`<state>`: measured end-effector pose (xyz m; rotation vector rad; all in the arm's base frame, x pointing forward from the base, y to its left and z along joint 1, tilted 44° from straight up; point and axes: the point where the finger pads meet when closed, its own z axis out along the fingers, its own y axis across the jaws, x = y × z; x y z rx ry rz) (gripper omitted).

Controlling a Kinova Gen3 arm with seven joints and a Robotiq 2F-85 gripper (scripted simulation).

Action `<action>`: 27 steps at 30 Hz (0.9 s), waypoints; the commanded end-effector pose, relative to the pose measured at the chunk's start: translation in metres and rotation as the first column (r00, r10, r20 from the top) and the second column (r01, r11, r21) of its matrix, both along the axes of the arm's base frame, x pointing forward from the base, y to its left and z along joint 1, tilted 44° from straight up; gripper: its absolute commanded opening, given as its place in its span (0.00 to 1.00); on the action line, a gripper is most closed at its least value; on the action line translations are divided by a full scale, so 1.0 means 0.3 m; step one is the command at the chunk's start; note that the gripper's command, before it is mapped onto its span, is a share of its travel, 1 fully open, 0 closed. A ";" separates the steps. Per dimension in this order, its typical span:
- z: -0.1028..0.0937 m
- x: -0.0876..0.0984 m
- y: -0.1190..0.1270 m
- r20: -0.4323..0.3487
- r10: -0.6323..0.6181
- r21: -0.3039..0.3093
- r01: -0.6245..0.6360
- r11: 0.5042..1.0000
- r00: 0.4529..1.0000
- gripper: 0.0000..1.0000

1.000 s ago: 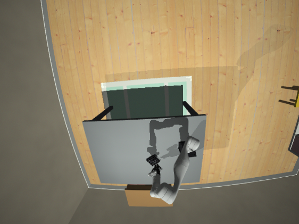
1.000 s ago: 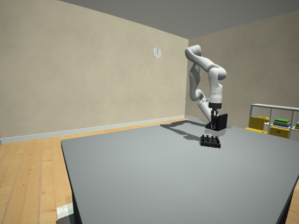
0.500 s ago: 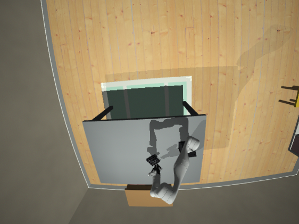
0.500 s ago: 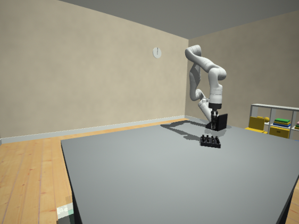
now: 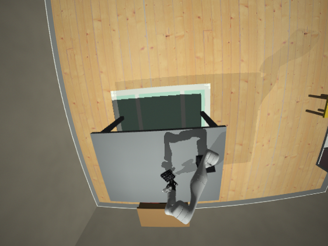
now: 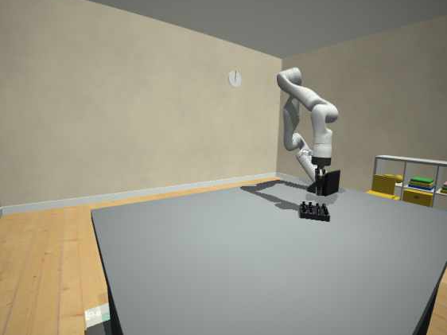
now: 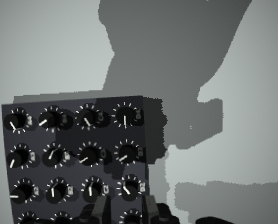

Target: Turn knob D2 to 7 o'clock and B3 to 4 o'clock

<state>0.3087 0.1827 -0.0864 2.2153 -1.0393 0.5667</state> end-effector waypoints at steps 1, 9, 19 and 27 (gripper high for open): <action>-0.009 -0.001 -0.011 -0.001 -0.001 -0.003 0.001 1.000 1.000 0.19; -0.029 0.002 -0.030 -0.001 -0.001 -0.003 0.001 1.000 1.000 0.19; -0.057 0.006 -0.057 -0.001 -0.001 -0.003 0.001 1.000 1.000 0.19; -0.067 0.008 -0.067 -0.001 -0.001 -0.003 0.001 1.000 1.000 0.19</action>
